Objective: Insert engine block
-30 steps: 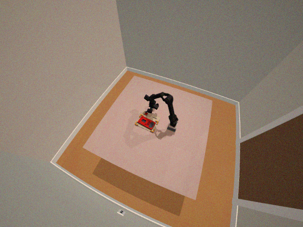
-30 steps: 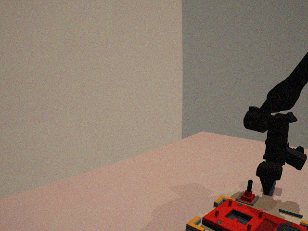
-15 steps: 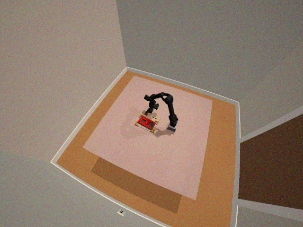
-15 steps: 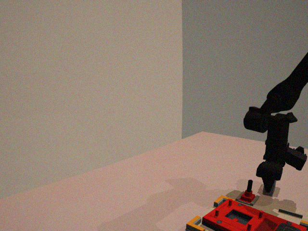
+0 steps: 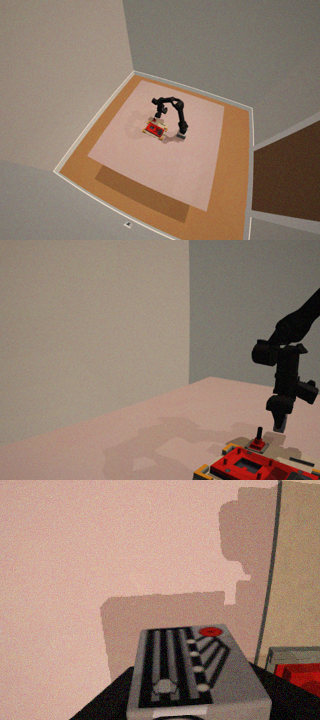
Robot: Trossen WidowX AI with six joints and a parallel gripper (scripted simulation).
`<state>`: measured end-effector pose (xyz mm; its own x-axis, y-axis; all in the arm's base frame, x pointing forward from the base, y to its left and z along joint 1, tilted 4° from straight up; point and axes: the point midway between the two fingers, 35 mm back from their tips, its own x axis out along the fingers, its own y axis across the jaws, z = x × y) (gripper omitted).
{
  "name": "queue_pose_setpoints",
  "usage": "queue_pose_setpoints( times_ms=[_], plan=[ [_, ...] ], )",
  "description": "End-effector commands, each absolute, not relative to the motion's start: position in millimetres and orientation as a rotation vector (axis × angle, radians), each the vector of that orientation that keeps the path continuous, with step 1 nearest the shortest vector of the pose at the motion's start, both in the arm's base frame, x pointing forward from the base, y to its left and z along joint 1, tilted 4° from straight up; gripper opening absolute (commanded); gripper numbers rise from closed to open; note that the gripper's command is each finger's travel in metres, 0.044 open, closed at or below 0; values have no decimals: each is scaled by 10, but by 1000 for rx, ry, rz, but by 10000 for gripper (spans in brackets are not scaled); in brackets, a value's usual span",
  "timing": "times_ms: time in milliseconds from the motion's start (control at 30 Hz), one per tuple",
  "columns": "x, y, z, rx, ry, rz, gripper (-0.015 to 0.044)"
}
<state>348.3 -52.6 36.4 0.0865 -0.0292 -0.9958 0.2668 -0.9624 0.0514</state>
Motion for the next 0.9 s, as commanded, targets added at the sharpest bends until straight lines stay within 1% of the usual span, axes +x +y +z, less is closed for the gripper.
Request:
queue_pose_setpoints(
  times_ms=[0, 867],
  plan=[
    [3504, -526, 513, 2147, 234, -1964, 0],
    [3403, -476, 1315, 2147, 234, -1964, 0]
  ],
)
